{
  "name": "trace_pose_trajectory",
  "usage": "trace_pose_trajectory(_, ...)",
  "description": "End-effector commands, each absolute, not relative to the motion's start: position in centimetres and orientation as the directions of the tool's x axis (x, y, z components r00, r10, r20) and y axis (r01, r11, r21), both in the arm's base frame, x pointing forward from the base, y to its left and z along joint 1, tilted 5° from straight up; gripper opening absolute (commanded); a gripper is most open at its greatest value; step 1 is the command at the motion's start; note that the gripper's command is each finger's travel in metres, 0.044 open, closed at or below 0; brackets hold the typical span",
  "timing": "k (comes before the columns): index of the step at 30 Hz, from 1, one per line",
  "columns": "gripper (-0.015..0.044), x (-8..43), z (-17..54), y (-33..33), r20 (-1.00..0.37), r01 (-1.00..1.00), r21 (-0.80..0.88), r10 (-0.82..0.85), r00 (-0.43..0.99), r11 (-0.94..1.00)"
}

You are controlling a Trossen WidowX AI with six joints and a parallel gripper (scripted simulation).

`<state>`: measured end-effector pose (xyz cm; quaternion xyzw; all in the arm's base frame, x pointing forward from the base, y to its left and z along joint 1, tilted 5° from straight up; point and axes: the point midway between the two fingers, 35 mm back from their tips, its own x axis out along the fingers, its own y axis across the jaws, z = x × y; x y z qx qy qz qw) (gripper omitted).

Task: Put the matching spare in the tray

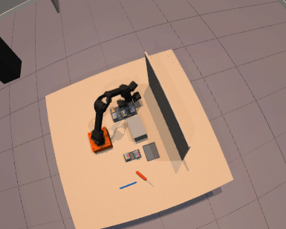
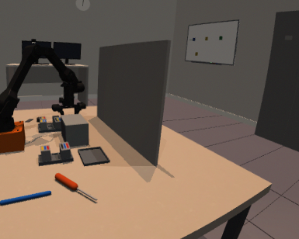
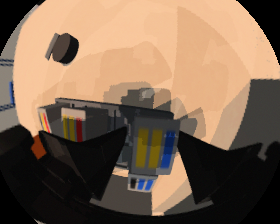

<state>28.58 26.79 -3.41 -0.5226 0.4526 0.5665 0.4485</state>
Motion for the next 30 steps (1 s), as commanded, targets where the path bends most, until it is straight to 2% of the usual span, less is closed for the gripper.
trace_pose_trajectory(1,0.03,28.51,-3.63,26.77,-0.998,-0.982,0.049,0.034,-0.056,-0.182)
trace_pose_trajectory(19,0.03,28.51,-3.63,26.77,-0.998,-0.982,0.049,0.034,-0.056,-0.182)
trace_pose_trajectory(24,0.0169,28.58,-3.41,26.78,-0.998,-0.981,0.044,0.035,-0.052,-0.188)
trace_pose_trajectory(30,0.0129,28.58,-3.41,26.78,-0.998,-0.981,0.044,0.035,-0.052,-0.188)
